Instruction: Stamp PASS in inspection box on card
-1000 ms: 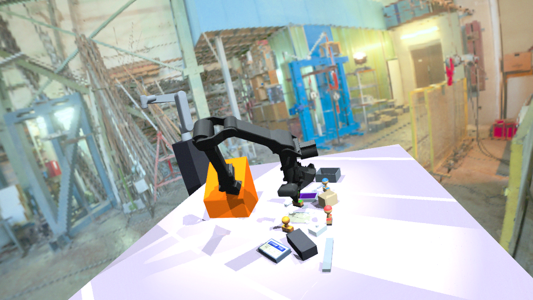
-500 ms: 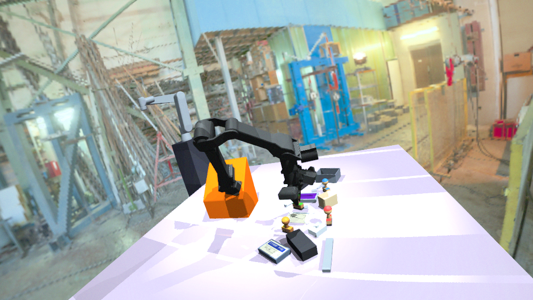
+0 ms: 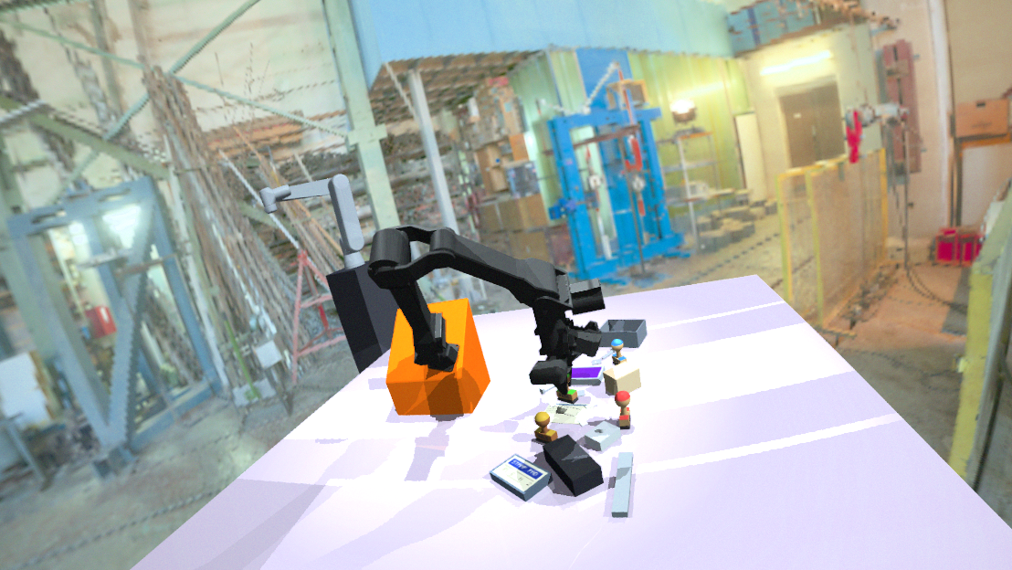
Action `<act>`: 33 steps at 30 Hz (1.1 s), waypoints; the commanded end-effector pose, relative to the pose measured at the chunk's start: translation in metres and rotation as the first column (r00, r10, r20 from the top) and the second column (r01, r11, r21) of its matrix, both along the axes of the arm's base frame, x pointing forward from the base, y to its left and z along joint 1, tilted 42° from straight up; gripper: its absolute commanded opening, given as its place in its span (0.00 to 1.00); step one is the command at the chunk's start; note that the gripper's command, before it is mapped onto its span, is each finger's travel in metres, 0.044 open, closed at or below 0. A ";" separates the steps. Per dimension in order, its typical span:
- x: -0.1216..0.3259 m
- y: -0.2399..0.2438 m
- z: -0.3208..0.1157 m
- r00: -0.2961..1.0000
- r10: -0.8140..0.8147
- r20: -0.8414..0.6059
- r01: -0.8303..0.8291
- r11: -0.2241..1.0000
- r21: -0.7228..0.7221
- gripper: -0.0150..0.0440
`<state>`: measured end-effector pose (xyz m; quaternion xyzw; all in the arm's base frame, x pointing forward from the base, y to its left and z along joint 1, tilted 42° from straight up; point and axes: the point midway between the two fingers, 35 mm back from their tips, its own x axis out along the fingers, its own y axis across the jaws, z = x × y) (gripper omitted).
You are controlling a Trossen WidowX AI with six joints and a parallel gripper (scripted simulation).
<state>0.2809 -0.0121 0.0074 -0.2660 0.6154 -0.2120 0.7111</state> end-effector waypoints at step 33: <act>0.000 -0.016 -0.017 1.000 0.005 -0.005 -0.005 1.000 -0.009 0.25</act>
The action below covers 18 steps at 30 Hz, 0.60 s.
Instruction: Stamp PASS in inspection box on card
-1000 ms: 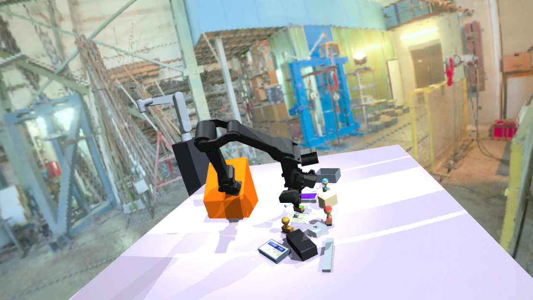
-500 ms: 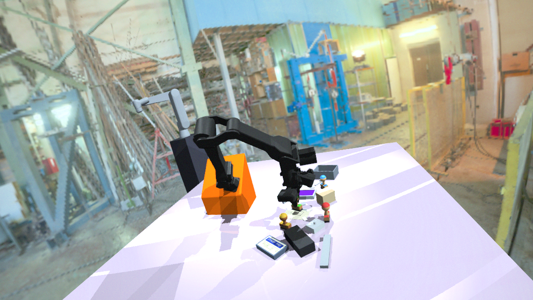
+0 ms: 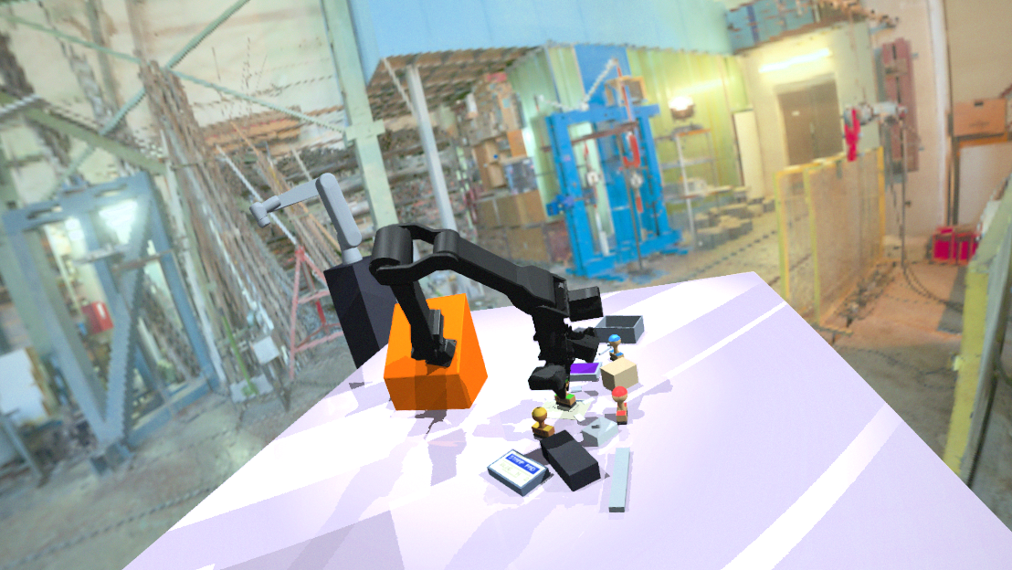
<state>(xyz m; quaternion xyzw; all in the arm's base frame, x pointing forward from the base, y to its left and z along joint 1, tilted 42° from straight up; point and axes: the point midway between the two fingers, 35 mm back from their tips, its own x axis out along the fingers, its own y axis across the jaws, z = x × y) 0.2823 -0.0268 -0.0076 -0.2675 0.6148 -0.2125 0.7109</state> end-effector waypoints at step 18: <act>-0.001 -0.003 -0.003 1.000 0.003 -0.005 -0.003 1.000 -0.007 0.25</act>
